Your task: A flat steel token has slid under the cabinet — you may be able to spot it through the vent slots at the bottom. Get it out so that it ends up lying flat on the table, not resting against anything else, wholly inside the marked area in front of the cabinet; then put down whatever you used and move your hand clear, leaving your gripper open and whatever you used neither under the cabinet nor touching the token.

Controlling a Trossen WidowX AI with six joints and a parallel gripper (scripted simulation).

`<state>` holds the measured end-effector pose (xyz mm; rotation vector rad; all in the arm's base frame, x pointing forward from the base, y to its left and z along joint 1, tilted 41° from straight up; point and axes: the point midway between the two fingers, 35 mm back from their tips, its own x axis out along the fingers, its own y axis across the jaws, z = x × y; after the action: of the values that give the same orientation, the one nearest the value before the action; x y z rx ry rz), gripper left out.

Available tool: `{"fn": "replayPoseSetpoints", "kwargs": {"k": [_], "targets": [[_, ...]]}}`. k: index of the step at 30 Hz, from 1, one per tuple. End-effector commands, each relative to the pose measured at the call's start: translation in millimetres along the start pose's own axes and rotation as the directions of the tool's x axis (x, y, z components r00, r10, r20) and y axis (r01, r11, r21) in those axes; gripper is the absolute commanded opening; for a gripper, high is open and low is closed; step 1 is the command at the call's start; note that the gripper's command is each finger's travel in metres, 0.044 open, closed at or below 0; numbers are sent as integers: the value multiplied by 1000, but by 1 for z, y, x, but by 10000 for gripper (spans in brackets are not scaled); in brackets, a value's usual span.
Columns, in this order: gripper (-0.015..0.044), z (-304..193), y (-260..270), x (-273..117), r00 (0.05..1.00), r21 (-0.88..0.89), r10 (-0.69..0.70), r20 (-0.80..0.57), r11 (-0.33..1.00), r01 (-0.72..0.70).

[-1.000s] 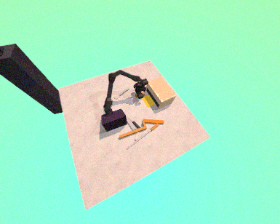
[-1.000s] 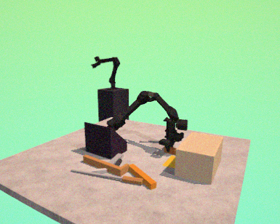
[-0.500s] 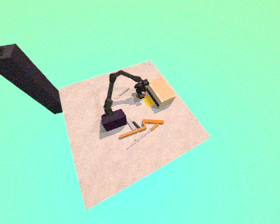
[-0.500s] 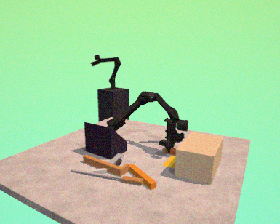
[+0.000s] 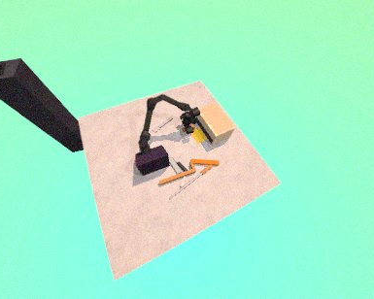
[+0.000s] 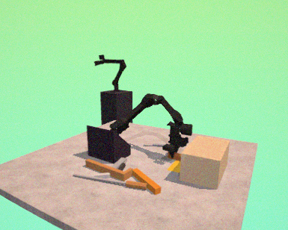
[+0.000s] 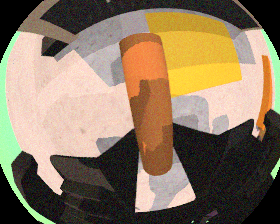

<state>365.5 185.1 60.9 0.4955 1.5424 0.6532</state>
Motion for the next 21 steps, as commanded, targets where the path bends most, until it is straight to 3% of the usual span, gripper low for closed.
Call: {"fn": "replayPoseSetpoints", "kwargs": {"k": [1, 21], "targets": [[0, 1, -9, 1, 1000, 3, -7, 1, 1000, 7], [0, 0, -30, 1, 1000, 3, -8, 1, 1000, 8]]}}
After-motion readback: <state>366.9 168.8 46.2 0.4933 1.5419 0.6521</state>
